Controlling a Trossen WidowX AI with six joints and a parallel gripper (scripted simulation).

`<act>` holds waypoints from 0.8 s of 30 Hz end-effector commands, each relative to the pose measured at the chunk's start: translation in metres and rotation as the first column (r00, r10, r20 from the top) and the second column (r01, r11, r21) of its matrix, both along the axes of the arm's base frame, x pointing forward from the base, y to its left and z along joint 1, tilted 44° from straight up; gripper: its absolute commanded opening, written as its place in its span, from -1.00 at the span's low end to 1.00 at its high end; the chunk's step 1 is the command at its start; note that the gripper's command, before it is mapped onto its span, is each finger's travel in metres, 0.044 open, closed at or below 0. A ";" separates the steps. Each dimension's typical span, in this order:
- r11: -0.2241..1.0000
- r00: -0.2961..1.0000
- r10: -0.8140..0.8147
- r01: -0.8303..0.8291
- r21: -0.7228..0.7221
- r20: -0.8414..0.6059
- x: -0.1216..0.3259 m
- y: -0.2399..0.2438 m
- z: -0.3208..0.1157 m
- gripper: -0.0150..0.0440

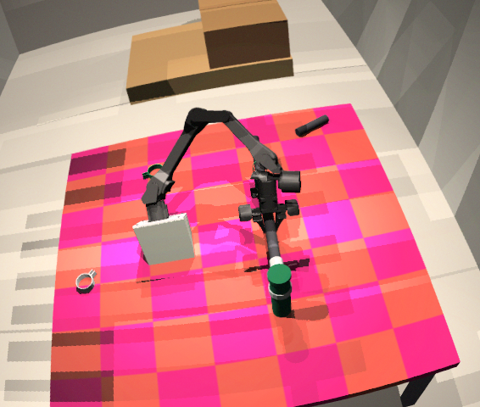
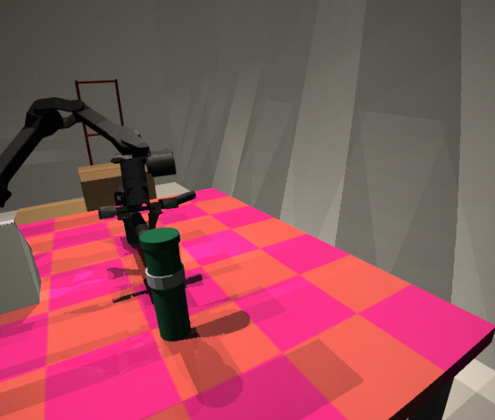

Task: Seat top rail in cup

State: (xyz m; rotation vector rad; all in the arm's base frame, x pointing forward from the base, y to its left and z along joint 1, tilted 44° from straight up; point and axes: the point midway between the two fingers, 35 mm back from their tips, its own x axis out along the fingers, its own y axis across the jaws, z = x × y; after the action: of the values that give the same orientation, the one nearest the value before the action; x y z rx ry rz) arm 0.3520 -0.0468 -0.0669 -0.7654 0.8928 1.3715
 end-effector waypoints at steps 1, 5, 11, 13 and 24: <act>1.000 1.000 -0.003 0.003 -0.019 0.009 0.000 -0.009 -0.001 -0.49; 1.000 1.000 -0.002 0.002 -0.010 0.005 0.000 -0.005 -0.001 -0.49; 1.000 1.000 0.000 0.000 0.000 0.000 0.000 0.000 0.000 -0.49; 1.000 1.000 0.000 0.000 0.000 0.000 0.000 0.000 0.000 -0.49; 1.000 1.000 0.000 0.000 -0.006 0.000 0.000 -0.002 0.000 -0.49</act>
State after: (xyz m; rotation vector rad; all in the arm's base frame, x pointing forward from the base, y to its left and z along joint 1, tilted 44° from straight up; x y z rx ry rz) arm 0.3521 -0.0464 -0.0668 -0.7652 0.8916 1.3723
